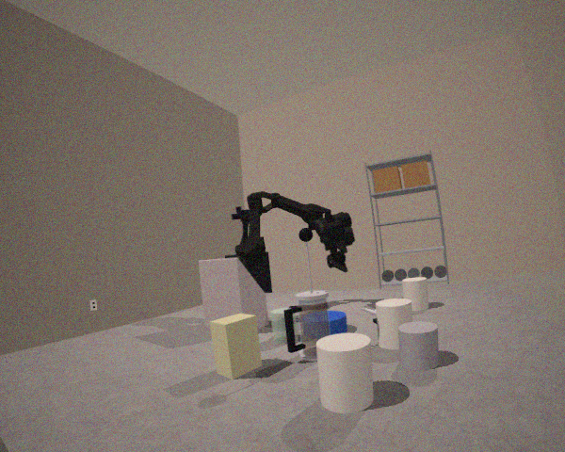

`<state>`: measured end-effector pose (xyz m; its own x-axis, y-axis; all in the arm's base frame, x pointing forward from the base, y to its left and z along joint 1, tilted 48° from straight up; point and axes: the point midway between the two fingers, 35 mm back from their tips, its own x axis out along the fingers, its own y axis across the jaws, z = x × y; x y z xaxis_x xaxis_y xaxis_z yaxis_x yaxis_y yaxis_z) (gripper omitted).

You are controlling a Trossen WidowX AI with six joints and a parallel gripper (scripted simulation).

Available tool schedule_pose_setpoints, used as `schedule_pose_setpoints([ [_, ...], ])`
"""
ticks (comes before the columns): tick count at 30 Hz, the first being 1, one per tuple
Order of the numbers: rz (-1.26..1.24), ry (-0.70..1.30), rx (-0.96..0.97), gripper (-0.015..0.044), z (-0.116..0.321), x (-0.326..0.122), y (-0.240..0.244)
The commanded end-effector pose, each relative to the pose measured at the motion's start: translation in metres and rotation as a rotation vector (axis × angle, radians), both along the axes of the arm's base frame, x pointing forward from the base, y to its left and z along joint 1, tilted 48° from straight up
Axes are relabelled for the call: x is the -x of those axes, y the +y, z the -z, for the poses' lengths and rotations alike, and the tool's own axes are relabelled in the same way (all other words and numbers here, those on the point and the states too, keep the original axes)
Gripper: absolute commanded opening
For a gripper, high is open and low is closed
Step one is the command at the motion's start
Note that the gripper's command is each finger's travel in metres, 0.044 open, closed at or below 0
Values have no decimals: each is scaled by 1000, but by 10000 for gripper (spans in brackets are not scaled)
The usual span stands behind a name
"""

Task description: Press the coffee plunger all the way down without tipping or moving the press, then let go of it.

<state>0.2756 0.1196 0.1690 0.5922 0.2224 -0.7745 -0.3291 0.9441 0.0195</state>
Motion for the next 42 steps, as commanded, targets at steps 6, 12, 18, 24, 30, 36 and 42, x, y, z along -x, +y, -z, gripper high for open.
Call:
schedule_pose_setpoints([
  [6, 248, 103, -205, 440, 46, -52, -85],
  [12, 400, 112, -343, 440, 69, -64, -152],
  [18, 559, 82, -509, 440, 90, -57, -222],
  [24, 698, -12, -695, 440, 107, -28, -295],
  [30, 757, -66, -766, 440, 116, -10, -319],
  [36, 757, -67, -766, 440, 149, -10, -283],
  [42, 757, -67, -767, 440, 153, -10, -277],
])
